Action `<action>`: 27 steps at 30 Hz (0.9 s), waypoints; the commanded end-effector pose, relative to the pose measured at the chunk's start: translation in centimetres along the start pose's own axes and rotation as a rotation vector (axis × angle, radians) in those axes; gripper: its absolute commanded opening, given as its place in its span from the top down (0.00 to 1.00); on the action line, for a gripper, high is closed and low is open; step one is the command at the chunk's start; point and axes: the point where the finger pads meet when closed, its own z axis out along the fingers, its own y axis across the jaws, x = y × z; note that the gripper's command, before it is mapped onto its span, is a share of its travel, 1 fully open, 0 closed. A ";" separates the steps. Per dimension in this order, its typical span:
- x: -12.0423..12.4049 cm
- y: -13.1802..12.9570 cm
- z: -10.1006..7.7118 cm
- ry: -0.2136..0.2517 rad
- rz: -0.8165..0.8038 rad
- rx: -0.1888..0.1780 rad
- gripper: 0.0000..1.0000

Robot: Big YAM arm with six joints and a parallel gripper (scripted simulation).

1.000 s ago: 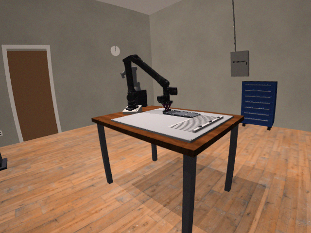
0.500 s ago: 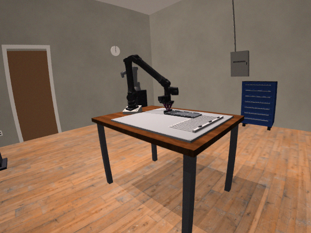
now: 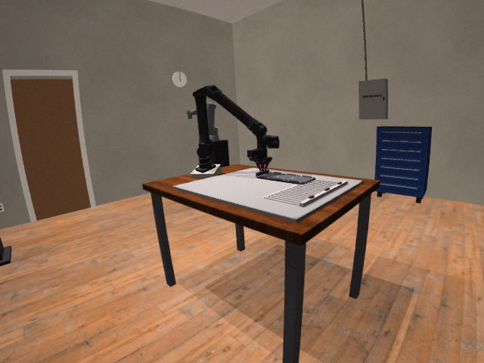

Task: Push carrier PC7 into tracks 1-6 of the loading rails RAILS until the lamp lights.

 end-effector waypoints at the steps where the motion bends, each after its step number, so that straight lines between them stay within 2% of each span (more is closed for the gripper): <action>1: 0.0 4.1 -1.1 0.017 0.023 -0.060 1.00; 27: -0.2 6.0 -1.1 0.012 0.020 -0.049 1.00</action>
